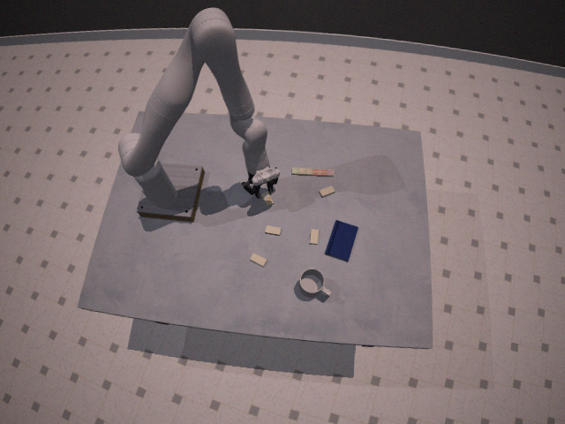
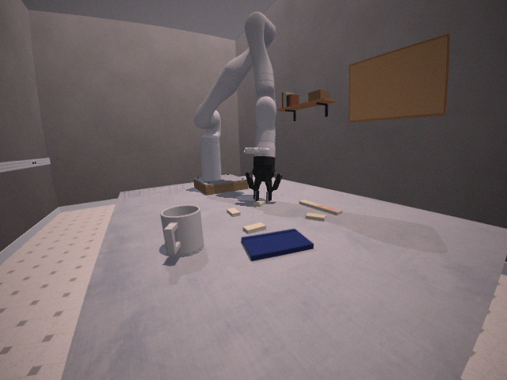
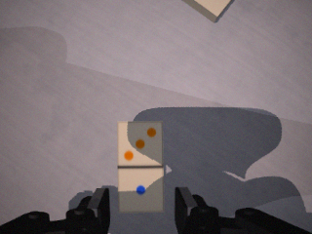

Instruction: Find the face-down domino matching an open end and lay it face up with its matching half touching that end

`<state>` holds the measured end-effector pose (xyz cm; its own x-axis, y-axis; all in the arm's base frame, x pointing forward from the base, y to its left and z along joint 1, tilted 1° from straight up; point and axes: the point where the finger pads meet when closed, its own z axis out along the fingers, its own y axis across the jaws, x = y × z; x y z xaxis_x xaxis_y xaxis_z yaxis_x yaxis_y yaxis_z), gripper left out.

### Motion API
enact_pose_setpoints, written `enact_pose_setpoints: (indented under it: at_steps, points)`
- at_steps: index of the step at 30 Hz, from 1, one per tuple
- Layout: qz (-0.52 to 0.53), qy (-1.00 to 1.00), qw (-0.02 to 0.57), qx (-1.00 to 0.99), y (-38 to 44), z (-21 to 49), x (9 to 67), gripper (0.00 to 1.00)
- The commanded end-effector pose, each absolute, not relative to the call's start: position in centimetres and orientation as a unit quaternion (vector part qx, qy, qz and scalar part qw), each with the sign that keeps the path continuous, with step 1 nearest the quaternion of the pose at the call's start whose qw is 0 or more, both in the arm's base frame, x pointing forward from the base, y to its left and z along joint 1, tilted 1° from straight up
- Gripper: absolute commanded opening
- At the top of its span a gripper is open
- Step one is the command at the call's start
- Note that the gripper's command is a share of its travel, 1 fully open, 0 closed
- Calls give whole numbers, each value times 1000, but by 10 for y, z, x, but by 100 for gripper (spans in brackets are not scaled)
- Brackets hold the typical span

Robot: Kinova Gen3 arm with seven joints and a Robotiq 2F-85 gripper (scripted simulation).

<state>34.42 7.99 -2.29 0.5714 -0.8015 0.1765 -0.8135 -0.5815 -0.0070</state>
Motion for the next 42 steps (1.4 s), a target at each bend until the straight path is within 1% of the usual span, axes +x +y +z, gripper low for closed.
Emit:
enact_pose_setpoints:
  at_steps: [1, 20, 34, 42]
  points:
    - [81, -456, 37, 886, 80, -23, 345, 47]
    - [81, -456, 37, 886, 80, -21, 345, 47]
    - [81, -456, 37, 886, 80, 4, 344, 47]
    - [81, -456, 37, 886, 80, 7, 344, 47]
